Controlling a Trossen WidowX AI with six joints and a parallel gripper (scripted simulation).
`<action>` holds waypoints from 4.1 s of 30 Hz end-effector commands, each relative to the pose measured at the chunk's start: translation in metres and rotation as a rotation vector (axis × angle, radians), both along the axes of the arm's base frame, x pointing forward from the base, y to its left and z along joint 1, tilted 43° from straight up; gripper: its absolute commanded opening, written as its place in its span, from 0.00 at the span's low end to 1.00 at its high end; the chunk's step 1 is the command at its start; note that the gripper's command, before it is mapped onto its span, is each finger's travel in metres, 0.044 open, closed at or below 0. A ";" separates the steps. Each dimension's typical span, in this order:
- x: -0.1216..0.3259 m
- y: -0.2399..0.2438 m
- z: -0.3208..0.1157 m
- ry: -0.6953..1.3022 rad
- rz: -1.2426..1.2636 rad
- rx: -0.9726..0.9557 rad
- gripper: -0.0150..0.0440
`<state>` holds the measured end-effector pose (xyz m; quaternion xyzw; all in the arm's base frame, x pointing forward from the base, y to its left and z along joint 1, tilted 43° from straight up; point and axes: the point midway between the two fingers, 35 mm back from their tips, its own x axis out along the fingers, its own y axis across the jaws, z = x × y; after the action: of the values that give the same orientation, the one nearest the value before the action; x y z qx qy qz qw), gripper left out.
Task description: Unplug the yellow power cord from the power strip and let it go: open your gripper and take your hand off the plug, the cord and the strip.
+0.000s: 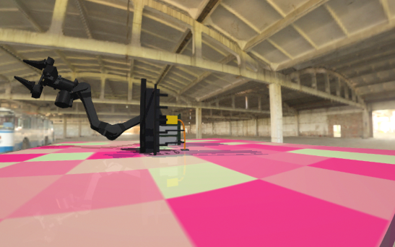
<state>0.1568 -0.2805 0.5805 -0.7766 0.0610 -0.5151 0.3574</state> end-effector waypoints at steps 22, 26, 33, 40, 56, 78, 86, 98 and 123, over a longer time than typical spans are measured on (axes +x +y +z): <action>-0.113 0.266 0.086 -0.101 -0.696 -0.973 0.53; -0.116 0.331 0.079 -0.128 -0.875 -1.183 0.53; -0.098 0.440 0.045 -0.192 -1.186 -1.564 0.53; -0.052 0.527 -0.017 -0.283 -1.464 -1.961 0.53; 0.069 0.597 -0.177 -0.583 -1.769 -2.720 0.53; 0.161 0.461 -0.483 -2.991 -0.381 -3.184 0.53; 0.125 0.360 -0.547 -3.622 0.935 -1.967 0.53; 0.116 0.343 -0.553 -3.615 1.100 -1.714 0.53; 0.116 0.320 -0.532 -3.615 1.103 -1.712 0.53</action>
<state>0.2746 0.0460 0.0443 -0.6237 0.6683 0.2819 0.2914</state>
